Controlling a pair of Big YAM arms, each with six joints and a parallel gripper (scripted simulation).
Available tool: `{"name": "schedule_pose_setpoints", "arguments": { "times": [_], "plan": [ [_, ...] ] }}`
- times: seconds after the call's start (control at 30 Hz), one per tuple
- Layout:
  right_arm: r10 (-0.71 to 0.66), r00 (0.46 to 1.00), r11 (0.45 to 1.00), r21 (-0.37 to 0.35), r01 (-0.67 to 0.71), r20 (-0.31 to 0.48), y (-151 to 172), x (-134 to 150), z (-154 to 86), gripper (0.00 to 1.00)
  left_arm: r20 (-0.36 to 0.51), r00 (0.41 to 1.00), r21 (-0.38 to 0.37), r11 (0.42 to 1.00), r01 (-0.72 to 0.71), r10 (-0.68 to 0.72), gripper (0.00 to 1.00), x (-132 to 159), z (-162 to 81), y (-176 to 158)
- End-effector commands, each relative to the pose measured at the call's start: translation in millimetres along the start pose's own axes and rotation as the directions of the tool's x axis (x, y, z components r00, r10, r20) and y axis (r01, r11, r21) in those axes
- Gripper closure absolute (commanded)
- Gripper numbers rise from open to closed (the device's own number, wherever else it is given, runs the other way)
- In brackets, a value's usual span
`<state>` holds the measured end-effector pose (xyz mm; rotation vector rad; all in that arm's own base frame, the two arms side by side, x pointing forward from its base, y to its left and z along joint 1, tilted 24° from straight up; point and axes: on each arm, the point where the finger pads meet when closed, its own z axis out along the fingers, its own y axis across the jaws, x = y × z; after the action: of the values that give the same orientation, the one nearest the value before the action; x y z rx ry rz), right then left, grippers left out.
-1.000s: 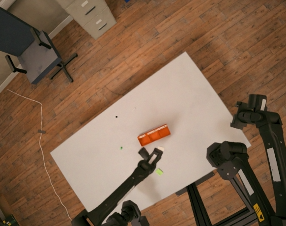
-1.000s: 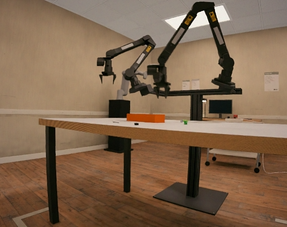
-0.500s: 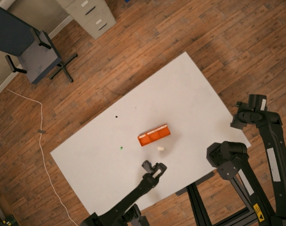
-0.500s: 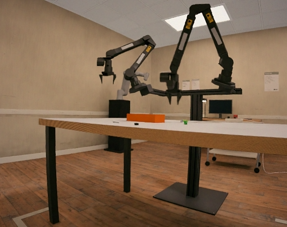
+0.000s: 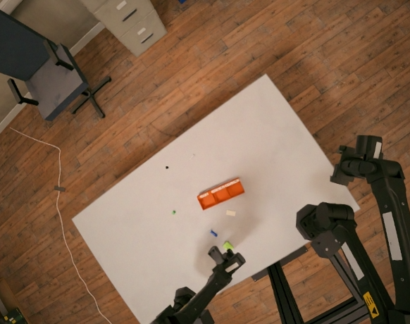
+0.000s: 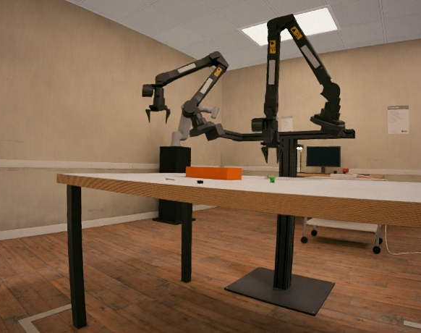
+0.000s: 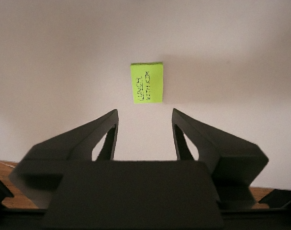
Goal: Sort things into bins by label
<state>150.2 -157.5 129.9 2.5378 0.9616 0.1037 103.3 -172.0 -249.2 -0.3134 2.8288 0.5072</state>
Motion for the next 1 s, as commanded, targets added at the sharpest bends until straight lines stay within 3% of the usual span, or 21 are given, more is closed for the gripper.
{"name": "schedule_pose_setpoints", "arguments": {
  "times": [0.0, 0.97],
  "plan": [
    [0.01, 1.0, 1.0, 0.007, -0.01, 0.003, -2.0, -2.5, -2.5, 0.0, 0.002, 0.999, 0.044, 0.998, 0.046, -0.047, 0.47, 2.5, -3.8, -17.3],
    [0.01, 1.0, 1.0, 0.007, -0.01, 0.003, -2.0, -2.5, -2.5, 0.0, 0.001, 0.999, 0.031, 0.998, 0.046, -0.046, 0.47, -6.9, -7.7, -16.2]
  ]
}}
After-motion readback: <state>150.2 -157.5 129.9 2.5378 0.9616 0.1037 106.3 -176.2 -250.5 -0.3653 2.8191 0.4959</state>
